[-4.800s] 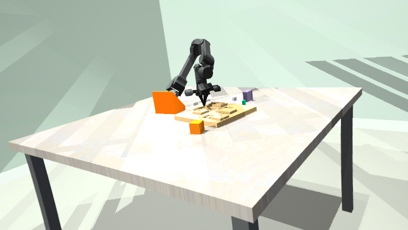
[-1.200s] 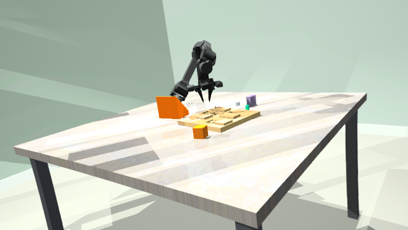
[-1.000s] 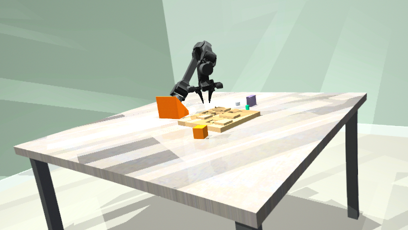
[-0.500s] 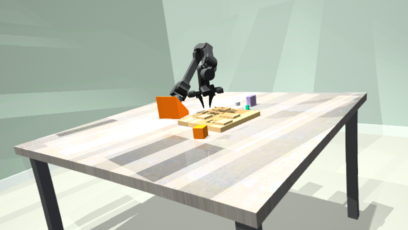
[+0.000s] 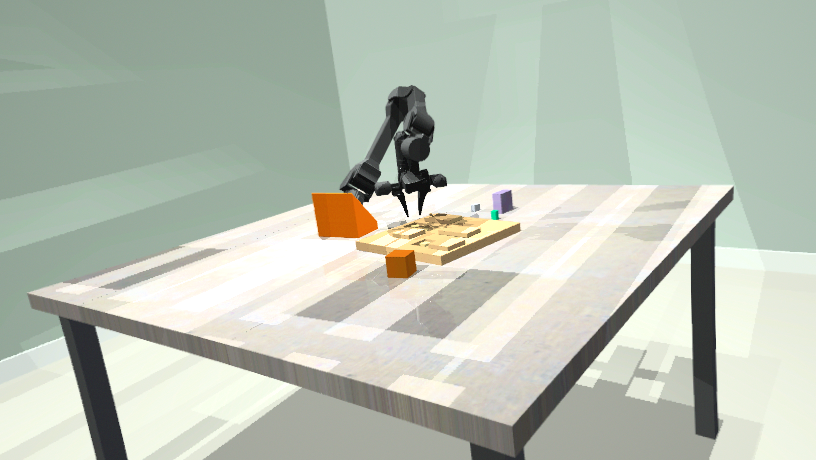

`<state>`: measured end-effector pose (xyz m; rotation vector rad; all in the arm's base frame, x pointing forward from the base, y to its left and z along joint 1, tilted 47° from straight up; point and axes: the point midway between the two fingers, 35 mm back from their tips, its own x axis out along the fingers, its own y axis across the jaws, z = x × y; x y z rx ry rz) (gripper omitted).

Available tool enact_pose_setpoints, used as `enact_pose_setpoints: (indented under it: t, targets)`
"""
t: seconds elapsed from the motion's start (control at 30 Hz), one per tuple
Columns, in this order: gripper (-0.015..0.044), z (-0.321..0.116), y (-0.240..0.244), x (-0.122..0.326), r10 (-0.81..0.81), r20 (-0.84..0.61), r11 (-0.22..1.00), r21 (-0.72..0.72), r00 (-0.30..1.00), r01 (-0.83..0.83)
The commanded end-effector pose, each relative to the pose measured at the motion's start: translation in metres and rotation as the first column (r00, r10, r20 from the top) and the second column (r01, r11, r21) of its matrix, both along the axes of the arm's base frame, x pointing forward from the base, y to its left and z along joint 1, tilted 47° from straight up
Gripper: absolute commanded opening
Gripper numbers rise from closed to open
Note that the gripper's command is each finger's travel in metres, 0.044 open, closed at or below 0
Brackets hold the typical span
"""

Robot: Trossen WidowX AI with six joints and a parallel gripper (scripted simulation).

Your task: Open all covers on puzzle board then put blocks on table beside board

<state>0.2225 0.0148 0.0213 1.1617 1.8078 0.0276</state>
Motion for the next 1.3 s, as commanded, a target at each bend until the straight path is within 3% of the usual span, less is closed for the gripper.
enact_pose_setpoints:
  t: [0.0,1.27]
  targets:
    - [0.0144,-0.001,0.002,0.000,-0.004,0.000,1.000,0.003,1.000,0.004]
    - [0.0144,-0.022,0.024,-0.003,-0.004,0.000,1.000,0.005,1.000,0.004]
